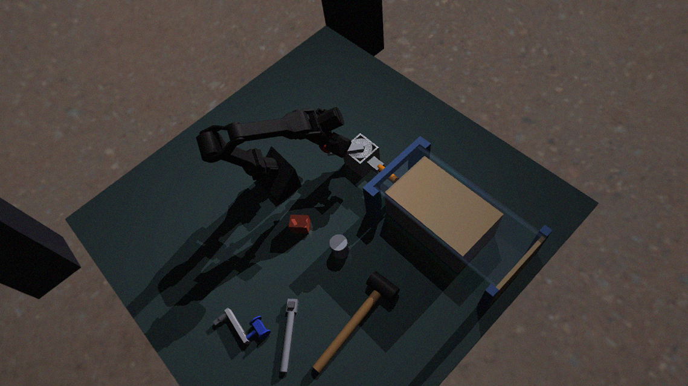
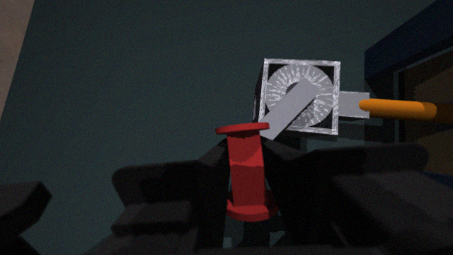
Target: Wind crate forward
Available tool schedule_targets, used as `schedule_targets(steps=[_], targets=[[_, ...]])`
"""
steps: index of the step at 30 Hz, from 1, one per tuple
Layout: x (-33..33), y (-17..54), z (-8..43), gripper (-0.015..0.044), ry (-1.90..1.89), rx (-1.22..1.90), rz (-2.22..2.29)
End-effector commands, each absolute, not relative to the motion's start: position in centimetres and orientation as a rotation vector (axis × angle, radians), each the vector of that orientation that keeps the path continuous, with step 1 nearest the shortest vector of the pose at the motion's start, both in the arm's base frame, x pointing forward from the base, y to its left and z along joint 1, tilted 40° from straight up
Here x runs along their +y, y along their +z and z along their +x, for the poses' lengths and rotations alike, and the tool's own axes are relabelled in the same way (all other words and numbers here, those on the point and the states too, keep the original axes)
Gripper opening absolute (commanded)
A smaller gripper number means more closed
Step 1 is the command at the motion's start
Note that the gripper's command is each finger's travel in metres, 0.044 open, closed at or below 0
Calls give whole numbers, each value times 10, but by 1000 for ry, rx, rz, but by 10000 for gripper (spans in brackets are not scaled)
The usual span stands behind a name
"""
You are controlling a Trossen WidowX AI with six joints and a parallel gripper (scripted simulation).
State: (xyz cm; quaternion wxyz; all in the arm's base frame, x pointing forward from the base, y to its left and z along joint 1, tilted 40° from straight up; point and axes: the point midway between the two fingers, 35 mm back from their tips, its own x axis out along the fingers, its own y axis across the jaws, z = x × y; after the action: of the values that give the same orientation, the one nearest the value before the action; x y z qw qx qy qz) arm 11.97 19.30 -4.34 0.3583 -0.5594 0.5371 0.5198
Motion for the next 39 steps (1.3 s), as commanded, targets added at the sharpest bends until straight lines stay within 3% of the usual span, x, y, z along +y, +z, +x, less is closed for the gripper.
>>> schedule_targets(steps=[1,39], targets=[[185,-40,134,0,1290,1388,-1469],[176,-33,182,0,1286,1387,-1472]])
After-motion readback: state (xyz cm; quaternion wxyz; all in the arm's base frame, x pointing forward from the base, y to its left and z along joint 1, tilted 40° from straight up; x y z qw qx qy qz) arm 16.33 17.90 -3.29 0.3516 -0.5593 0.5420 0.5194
